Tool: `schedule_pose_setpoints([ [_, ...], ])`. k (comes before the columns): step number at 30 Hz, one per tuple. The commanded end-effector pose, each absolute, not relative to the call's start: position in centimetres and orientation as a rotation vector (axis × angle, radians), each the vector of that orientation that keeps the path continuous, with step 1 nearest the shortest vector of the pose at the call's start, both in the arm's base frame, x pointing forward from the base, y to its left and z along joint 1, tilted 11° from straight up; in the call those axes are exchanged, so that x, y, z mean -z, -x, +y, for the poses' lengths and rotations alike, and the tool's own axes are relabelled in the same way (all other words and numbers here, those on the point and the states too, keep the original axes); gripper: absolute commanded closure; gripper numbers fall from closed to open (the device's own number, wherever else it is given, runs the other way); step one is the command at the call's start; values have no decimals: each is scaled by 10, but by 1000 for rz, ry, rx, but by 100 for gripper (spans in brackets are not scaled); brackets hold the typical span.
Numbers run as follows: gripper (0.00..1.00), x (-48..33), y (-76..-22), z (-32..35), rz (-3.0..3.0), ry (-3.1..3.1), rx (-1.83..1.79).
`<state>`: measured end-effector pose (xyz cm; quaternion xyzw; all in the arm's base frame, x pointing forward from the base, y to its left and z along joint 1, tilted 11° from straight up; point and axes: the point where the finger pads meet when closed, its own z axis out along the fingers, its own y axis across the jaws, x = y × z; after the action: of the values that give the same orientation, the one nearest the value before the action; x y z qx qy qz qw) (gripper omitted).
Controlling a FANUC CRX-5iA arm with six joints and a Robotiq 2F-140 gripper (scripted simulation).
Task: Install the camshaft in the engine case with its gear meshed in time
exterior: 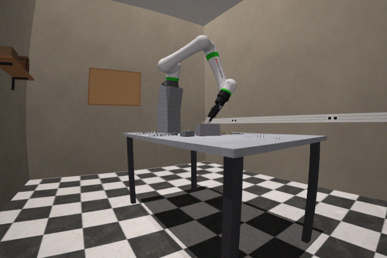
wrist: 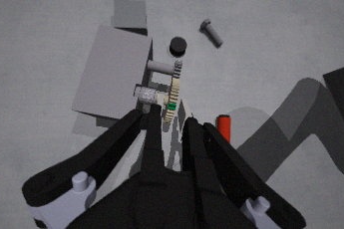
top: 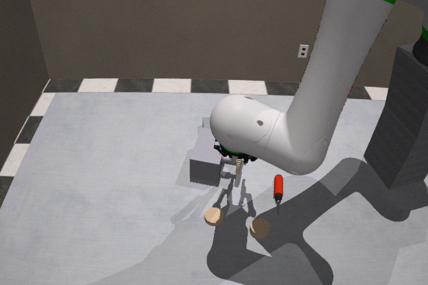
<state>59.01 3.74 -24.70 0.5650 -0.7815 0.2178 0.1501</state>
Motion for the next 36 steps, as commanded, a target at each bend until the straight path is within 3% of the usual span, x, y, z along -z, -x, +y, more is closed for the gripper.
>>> schedule_pose_setpoints([
  [1, 73, 246, -591, 38, -2246, -1623, -627],
  [36, 73, 234, -591, 45, -2246, -1623, -627],
])
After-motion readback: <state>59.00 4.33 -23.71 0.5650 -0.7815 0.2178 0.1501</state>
